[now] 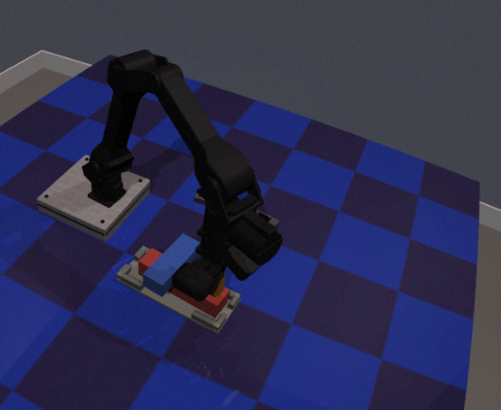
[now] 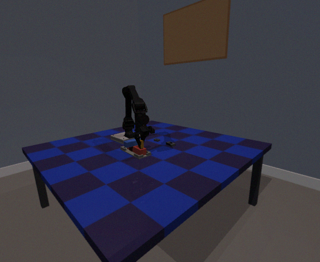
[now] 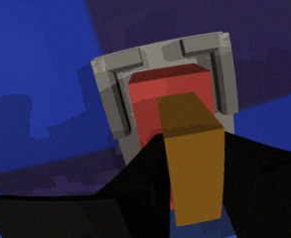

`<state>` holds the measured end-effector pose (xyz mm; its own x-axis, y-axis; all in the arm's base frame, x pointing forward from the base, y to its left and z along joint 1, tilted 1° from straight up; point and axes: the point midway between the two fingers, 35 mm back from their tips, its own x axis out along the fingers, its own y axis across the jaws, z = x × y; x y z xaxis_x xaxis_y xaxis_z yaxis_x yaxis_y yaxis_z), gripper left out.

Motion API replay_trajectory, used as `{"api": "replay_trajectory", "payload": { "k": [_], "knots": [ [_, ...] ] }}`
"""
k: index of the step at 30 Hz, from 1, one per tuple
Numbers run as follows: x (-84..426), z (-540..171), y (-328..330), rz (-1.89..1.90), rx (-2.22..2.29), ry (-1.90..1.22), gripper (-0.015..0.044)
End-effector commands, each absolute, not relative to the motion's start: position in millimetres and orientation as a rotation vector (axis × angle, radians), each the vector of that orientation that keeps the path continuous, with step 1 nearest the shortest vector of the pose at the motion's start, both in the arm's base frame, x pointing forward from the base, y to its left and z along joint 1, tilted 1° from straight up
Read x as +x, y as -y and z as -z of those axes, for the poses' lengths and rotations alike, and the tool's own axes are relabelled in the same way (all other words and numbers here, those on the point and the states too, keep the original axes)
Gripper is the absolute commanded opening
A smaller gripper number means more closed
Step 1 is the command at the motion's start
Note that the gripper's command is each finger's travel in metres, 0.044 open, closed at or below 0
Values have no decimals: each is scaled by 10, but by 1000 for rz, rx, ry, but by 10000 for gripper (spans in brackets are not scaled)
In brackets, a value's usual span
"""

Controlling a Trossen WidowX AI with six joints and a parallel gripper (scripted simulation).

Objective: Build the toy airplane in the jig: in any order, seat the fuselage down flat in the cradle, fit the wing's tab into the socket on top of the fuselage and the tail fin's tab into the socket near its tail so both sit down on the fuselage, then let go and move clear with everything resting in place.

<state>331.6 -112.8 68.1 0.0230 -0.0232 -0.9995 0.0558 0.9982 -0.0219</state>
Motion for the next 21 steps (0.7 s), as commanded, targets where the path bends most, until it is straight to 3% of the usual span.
{"api": "replay_trajectory", "payload": {
  "k": [1,3,7,17,21],
  "knots": [
    [3317,-684,1128,61,26,-1546,38],
    [3317,-684,1128,61,26,-1546,5],
    [3317,-684,1128,61,26,-1546,0],
    [3317,-684,1128,61,26,-1546,260],
    [3317,-684,1128,61,26,-1546,260]
  ]
}}
